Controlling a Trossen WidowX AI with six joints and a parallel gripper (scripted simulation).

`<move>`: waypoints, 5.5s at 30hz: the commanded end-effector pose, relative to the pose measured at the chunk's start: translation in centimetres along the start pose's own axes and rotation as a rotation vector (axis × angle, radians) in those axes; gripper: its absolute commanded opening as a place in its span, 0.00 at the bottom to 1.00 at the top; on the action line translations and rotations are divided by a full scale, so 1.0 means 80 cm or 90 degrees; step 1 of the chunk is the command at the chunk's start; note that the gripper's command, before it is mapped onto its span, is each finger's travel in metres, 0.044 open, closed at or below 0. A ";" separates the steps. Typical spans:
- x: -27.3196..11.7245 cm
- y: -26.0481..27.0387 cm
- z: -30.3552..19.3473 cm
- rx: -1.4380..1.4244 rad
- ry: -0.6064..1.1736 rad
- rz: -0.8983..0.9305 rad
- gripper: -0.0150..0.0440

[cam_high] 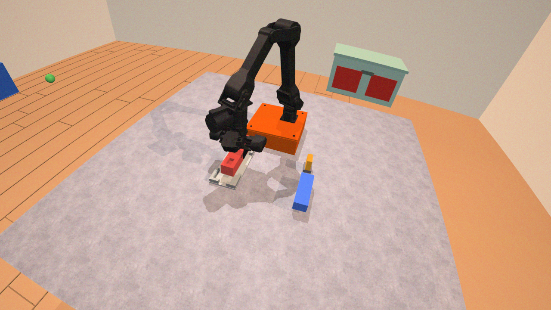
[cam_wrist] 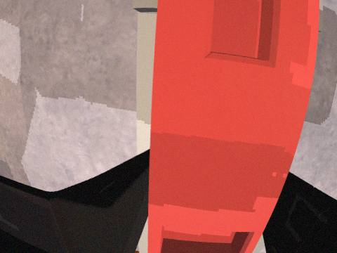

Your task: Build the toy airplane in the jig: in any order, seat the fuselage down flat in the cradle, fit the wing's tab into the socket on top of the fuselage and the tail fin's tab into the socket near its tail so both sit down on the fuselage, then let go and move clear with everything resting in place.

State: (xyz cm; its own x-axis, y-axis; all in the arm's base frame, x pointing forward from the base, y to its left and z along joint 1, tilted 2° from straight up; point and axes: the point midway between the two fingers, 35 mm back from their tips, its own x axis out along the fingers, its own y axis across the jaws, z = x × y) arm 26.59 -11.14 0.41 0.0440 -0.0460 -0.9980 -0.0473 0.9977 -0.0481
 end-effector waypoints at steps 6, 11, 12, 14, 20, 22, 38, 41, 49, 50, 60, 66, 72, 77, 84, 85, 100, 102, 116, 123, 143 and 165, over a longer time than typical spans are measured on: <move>0.000 0.000 0.000 0.000 0.000 0.000 0.62; 0.000 0.000 0.000 0.000 0.000 0.000 0.84; 0.000 0.000 0.000 0.000 0.000 0.000 0.88; 0.000 0.000 0.000 0.000 0.000 0.000 0.97; 0.000 0.000 0.000 0.000 0.000 0.000 1.00; 0.000 0.000 0.000 0.000 0.000 0.000 1.00; -0.130 -0.006 0.008 -0.005 -0.002 0.003 1.00; -0.127 0.002 0.017 -0.008 -0.003 0.003 1.00; -0.126 0.139 0.086 -0.007 -0.004 0.011 1.00; -0.126 0.159 0.091 -0.007 -0.004 0.011 1.00; -0.123 0.321 0.093 -0.007 -0.006 0.016 1.00; -0.096 0.322 0.094 -0.007 -0.006 0.016 1.00; -0.069 0.322 0.094 -0.007 -0.005 0.016 1.00; -0.050 0.323 0.094 -0.007 -0.005 0.016 1.00; -0.045 0.323 0.094 -0.007 -0.005 0.016 1.00; -0.043 0.323 0.094 -0.007 -0.005 0.016 1.00; -0.013 0.324 0.094 -0.007 -0.005 0.016 1.00; -0.009 0.324 0.094 -0.007 -0.005 0.016 1.00; 0.002 0.324 0.094 -0.007 -0.005 0.016 0.69; 0.002 0.324 0.094 -0.007 -0.005 0.016 0.54; -0.043 0.327 0.098 -0.006 -0.005 0.014 0.25; -0.131 0.323 0.097 -0.007 -0.005 0.016 0.25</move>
State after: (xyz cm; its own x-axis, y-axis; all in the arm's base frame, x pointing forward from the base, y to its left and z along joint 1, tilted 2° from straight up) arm 32.80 15.56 8.84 0.0498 -0.0202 -0.9986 -0.0617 0.9978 -0.0233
